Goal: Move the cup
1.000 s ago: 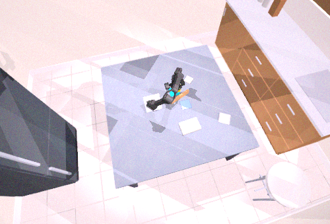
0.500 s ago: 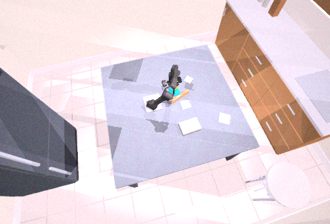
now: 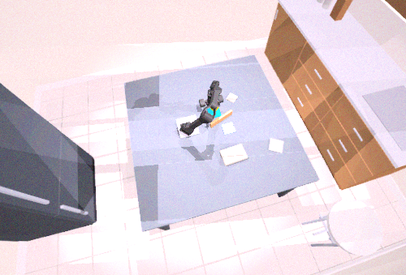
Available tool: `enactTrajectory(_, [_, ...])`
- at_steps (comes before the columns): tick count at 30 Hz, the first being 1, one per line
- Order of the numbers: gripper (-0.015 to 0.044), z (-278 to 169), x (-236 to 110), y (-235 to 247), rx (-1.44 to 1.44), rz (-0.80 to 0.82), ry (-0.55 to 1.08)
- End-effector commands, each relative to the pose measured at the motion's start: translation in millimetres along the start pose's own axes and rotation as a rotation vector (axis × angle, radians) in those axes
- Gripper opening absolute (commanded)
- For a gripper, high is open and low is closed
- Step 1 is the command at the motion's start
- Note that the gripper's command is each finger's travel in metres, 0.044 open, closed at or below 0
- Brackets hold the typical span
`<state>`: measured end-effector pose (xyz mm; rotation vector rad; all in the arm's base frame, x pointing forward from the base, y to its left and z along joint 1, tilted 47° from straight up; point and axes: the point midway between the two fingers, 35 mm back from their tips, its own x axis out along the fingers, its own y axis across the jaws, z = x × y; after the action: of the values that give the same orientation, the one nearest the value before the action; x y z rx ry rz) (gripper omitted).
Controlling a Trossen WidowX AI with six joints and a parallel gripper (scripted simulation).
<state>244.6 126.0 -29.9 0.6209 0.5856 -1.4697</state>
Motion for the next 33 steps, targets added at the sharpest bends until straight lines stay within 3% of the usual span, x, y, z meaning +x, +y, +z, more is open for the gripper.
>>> enactTrajectory(1, [0.0000, 0, 6, 0, -0.007, 0.002, -0.004])
enactTrajectory(33, [0.0000, 0, 52, 0, -0.007, 0.003, -0.005])
